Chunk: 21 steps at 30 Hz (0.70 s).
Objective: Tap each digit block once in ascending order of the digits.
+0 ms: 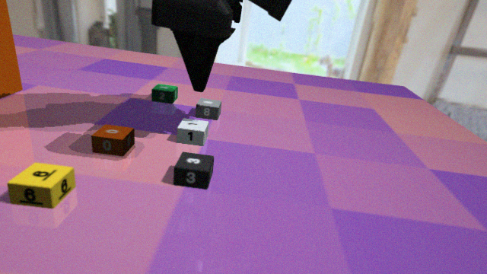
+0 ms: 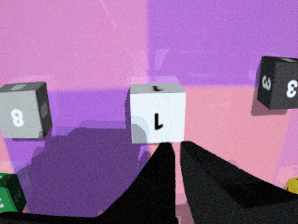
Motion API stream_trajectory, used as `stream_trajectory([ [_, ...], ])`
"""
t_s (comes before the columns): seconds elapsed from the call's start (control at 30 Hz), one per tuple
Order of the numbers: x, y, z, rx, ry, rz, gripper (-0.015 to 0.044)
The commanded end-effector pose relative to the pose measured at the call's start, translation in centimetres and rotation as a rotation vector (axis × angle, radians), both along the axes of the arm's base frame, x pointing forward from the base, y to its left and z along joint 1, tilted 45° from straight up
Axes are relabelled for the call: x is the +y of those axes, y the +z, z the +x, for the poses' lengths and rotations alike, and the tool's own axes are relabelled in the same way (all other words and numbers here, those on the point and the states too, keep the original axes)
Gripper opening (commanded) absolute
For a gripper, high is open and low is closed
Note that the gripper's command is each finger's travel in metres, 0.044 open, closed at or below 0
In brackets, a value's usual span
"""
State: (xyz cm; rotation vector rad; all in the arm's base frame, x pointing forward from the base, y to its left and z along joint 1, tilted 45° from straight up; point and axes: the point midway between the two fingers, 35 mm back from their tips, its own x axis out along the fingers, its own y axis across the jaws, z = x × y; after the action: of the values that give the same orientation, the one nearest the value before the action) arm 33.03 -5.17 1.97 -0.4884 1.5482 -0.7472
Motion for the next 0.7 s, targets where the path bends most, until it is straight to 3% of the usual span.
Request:
stream_trajectory([
  [0.0, 3.5, 3.5, 0.9, -0.032, 0.016, 0.01, 0.002],
  [0.17, 4.6, 4.1, 0.8, -0.032, 0.016, 0.011, 0.002],
  [0.43, 14.3, -4.5, -4.8, -0.03, 0.016, 0.019, 0.002],
  [0.67, 14.5, -5.0, -5.2, -0.03, 0.016, 0.018, 0.002],
])
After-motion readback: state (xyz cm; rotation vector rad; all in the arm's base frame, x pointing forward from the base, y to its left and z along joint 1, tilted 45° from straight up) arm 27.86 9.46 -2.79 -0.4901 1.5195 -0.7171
